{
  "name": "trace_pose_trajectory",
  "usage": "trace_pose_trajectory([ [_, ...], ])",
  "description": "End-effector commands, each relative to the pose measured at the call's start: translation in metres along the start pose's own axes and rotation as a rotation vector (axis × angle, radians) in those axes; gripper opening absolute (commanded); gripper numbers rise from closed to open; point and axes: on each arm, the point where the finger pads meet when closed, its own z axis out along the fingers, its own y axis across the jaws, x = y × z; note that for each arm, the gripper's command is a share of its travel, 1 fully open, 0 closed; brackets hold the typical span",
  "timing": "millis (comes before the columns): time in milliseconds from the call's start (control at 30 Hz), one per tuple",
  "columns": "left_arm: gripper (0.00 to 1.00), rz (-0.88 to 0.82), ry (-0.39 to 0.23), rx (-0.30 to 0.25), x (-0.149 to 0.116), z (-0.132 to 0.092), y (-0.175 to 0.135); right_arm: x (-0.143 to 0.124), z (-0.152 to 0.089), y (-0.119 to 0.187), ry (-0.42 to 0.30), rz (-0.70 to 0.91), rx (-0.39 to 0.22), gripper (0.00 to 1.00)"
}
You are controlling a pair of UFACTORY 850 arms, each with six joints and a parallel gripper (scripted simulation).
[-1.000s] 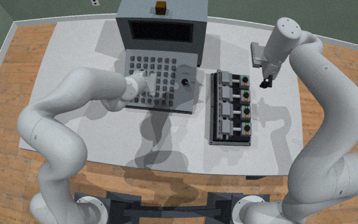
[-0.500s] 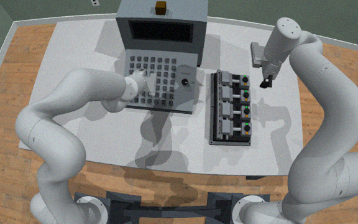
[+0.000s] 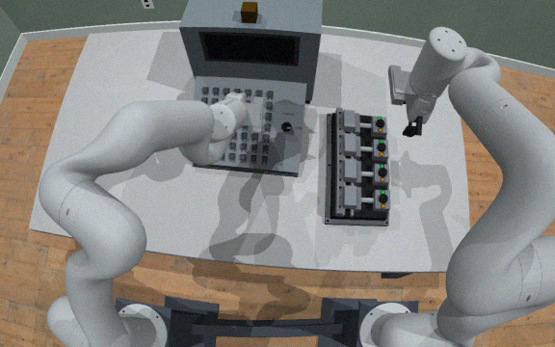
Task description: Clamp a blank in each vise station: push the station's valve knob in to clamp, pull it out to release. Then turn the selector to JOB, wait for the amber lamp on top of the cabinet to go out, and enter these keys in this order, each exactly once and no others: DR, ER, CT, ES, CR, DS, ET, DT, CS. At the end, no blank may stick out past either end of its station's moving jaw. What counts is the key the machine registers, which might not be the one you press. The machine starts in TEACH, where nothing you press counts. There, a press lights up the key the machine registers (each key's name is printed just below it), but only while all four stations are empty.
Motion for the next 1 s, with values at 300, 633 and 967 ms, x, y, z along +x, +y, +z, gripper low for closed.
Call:
trace_pose_trajectory([
  [300, 0.00, 0.004, -0.028, -0.048, 0.0108, 0.0018, -0.0131, 0.0000, -0.0011, 0.0006, 0.000, 0.000, -0.002, 1.00],
  [633, 0.00, 0.004, -0.028, -0.048, 0.0107, 0.0055, -0.0130, 0.0000, -0.0011, 0.0006, 0.000, 0.000, -0.002, 1.00],
  [967, 0.00, 0.004, -0.028, -0.048, 0.0105, 0.0103, -0.0127, 0.0000, -0.0011, 0.0006, 0.000, 0.000, -0.002, 1.00],
])
